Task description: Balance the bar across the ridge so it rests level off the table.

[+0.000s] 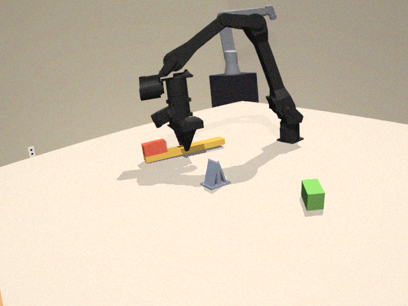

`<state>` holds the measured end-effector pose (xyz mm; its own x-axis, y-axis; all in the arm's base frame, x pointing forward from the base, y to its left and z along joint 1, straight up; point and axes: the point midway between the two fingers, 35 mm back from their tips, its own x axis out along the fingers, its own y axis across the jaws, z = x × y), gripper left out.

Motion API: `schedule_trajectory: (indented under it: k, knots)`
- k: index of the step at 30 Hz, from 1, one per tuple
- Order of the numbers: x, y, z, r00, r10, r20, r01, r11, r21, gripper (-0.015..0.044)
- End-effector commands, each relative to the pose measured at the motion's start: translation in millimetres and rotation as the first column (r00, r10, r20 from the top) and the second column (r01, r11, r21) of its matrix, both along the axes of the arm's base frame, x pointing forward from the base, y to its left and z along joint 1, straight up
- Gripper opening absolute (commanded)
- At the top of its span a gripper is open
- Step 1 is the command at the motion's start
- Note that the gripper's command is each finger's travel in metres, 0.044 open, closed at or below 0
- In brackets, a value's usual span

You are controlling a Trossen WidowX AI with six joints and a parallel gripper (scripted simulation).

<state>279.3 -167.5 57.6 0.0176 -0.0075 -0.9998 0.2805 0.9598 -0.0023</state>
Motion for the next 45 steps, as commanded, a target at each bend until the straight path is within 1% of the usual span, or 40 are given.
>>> schedule_trajectory:
  k: [1,33,38,45]
  knots:
    - [4.3,-2.6,14.7,1.0,0.001,0.014,-0.001,1.0,-0.008,0.0]
    - [-1.2,0.2,97.2,1.0,0.004,0.011,-0.004,1.0,-0.01,0.0]
    - [-0.1,2.5,98.9,1.0,0.006,0.011,-0.006,1.0,-0.01,0.0]
    - [13.9,24.4,99.3,1.0,0.024,0.012,-0.024,1.0,-0.008,0.0]
